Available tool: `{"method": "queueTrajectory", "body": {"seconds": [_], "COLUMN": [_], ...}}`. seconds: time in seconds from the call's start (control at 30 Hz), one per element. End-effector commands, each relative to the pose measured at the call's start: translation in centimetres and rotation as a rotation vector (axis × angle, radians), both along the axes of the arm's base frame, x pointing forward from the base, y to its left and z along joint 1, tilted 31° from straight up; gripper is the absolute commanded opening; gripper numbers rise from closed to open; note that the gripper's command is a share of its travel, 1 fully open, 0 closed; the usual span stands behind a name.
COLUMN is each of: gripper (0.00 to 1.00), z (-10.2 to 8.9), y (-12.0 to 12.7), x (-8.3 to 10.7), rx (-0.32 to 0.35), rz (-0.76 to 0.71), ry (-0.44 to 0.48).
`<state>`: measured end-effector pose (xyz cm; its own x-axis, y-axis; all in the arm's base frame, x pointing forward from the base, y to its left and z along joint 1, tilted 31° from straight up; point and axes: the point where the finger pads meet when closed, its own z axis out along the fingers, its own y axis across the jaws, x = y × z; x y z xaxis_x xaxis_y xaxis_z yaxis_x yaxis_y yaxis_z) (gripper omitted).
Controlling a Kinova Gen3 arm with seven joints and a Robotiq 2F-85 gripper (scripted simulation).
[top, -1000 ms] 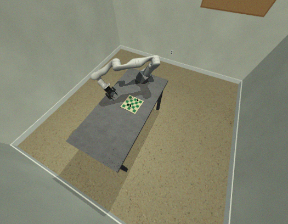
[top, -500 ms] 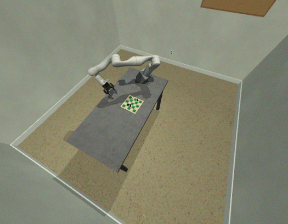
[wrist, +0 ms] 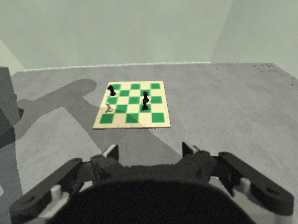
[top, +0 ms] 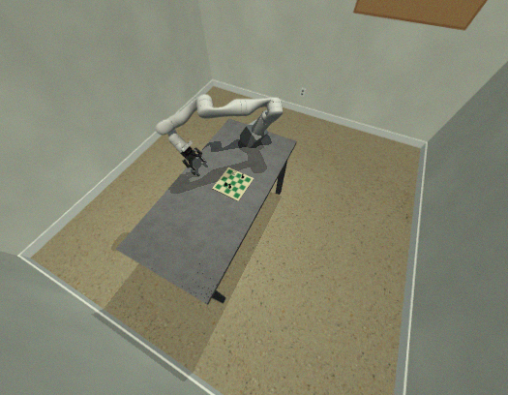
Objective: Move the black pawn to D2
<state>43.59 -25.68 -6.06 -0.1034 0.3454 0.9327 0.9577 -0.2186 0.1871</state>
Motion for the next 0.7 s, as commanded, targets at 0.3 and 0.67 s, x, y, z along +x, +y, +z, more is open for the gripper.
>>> {"method": "queueTrajectory", "body": {"seconds": [0.3, 0.67], "gripper": [1.0, 1.0], "z": [3.2, 7.6], "y": [3.0, 9.0], "x": [4.3, 5.9], "rx": [-0.128, -0.355], "rz": [-0.041, -0.125], "ry": [0.085, 0.202]}}
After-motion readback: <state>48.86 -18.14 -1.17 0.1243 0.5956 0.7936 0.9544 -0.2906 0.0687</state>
